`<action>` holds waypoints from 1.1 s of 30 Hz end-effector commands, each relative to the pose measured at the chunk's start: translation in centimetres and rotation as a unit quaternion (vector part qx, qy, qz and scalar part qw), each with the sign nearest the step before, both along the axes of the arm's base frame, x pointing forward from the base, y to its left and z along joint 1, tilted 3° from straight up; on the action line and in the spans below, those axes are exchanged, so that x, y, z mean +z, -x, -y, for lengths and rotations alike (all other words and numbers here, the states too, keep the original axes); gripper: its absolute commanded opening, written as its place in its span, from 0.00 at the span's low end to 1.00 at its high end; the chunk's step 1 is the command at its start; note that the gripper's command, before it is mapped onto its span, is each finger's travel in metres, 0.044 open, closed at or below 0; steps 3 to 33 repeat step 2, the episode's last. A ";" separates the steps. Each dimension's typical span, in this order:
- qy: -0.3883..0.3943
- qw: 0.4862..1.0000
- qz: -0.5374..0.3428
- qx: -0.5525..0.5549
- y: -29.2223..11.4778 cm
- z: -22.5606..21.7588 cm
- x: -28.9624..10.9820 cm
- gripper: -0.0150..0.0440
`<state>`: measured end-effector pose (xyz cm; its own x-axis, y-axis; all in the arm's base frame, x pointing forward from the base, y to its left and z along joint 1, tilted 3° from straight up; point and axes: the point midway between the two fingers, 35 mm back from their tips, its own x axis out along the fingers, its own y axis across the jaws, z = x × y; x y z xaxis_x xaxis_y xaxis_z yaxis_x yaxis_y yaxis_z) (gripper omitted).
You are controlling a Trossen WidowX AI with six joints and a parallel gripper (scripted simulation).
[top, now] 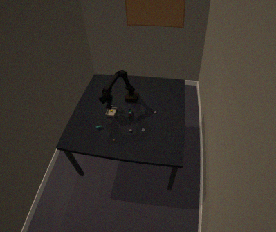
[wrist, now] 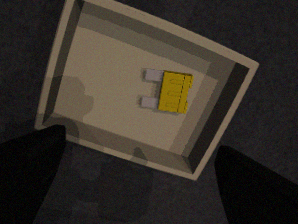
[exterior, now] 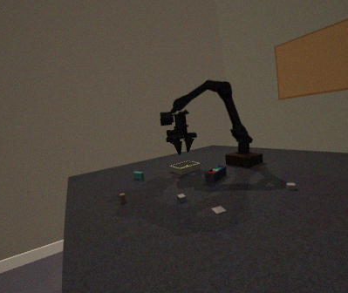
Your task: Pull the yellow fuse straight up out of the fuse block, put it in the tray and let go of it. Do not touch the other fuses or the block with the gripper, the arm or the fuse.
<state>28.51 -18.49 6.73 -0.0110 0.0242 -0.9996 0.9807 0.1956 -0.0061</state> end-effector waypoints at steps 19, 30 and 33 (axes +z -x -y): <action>0.000 1.000 0.000 0.000 0.0 0.0 0.0 0.81; 0.000 1.000 0.000 0.000 0.0 0.0 0.0 0.81; 0.000 1.000 0.000 0.000 0.0 0.0 0.0 0.81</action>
